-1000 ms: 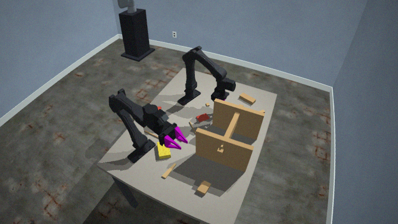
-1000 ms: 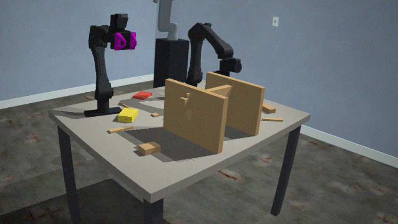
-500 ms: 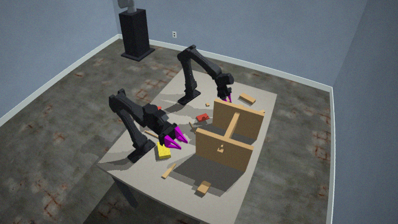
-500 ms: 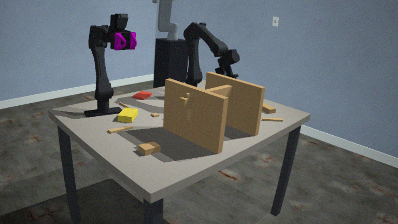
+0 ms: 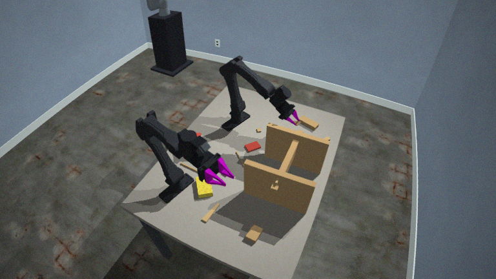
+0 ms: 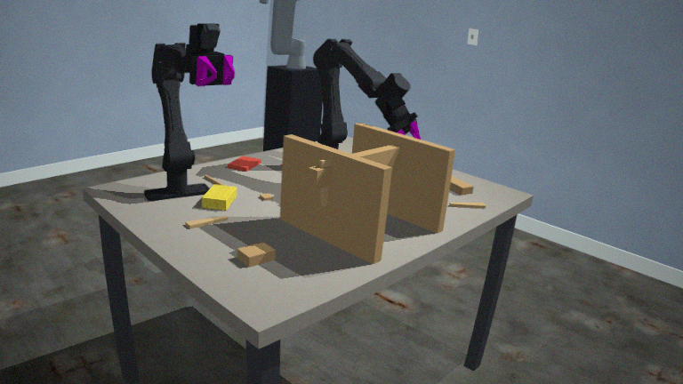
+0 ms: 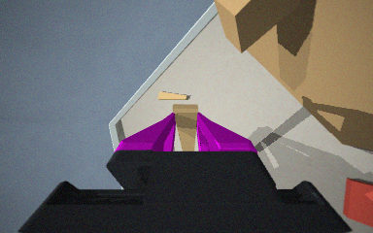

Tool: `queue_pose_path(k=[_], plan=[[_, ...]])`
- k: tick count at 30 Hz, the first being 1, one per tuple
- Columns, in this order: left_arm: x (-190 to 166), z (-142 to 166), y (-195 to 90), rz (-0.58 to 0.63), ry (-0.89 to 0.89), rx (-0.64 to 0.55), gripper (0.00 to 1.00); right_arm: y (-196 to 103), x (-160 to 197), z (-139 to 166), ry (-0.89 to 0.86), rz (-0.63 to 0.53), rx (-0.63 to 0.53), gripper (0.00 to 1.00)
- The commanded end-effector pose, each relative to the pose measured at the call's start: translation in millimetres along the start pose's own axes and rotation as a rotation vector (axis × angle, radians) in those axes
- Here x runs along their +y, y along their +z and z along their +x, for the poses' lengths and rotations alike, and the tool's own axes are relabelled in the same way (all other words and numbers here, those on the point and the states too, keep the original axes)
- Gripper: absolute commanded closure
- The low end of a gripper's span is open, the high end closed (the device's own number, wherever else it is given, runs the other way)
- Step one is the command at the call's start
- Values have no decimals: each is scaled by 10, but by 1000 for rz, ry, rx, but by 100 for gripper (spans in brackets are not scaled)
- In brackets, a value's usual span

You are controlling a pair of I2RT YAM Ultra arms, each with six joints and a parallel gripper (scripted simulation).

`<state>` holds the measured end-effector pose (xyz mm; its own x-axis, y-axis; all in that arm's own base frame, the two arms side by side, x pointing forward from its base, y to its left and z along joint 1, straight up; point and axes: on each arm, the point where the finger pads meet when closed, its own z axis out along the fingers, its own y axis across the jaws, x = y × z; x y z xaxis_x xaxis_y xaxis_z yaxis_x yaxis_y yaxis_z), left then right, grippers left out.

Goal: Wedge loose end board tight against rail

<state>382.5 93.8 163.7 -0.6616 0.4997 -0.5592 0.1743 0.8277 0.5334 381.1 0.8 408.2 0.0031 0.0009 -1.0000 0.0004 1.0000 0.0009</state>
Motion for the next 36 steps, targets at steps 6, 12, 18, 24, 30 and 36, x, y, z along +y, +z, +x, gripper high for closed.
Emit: queue_pose_path(k=[6,12,18,24,30,36], plan=[[412,-700,-196,-212,-351,-281,98,-20,32,-162,-4,-5,-27,59],[665,-1079,-503,-269,-503,-457,98,-20,32,-162,-4,-5,-27,59],[834,-1374,-826,-278,-691,-630,98,-20,32,-162,-4,-5,-27,59],[595,-1565,-650,-235,-822,-687,98,-20,32,-162,-4,-5,-27,59],[573,-1728,-808,-336,-761,-669,98,-20,32,-162,-4,-5,-27,59],[351,-1929,-830,-304,-757,-682,98,-20,32,-162,-4,-5,-27,59]])
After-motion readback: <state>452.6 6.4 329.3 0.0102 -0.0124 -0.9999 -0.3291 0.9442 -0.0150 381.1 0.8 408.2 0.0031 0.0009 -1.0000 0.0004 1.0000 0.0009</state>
